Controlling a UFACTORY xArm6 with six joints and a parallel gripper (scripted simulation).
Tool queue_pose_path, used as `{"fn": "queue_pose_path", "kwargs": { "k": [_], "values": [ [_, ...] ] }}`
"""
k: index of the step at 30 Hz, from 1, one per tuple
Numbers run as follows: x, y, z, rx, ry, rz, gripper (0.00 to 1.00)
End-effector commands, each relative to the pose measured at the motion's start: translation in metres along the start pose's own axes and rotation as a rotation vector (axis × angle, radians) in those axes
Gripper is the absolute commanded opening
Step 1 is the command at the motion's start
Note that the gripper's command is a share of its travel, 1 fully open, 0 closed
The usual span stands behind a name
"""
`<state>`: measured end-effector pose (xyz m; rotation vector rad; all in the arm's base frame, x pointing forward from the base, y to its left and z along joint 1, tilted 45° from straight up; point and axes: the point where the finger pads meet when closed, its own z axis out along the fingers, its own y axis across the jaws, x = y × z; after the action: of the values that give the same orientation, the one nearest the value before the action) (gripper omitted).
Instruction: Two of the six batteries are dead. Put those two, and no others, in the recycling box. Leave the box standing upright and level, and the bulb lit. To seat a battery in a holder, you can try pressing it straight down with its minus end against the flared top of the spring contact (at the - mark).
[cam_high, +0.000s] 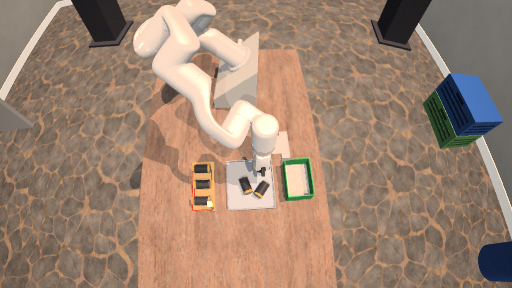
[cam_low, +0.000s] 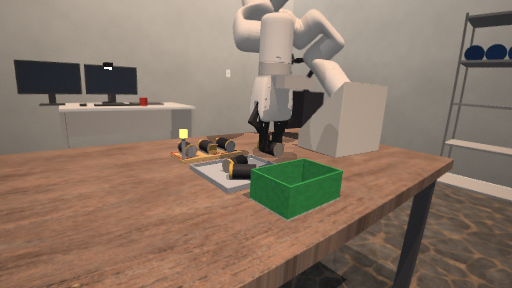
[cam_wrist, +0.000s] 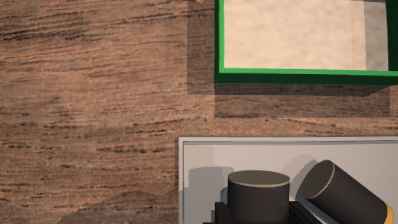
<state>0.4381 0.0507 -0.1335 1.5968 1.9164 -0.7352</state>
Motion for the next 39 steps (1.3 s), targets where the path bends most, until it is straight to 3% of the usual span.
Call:
{"fn": "queue_pose_path", "kwargs": {
  "k": [1, 27, 39],
  "values": [
    [0.000, 0.002, 0.001, -0.005, 0.001, 0.001, 0.28],
    [0.001, 0.004, 0.001, -0.005, 0.001, 0.001, 0.28],
    [0.001, 0.004, 0.044, -0.005, 0.001, 0.001, 0.28]
  ]
}}
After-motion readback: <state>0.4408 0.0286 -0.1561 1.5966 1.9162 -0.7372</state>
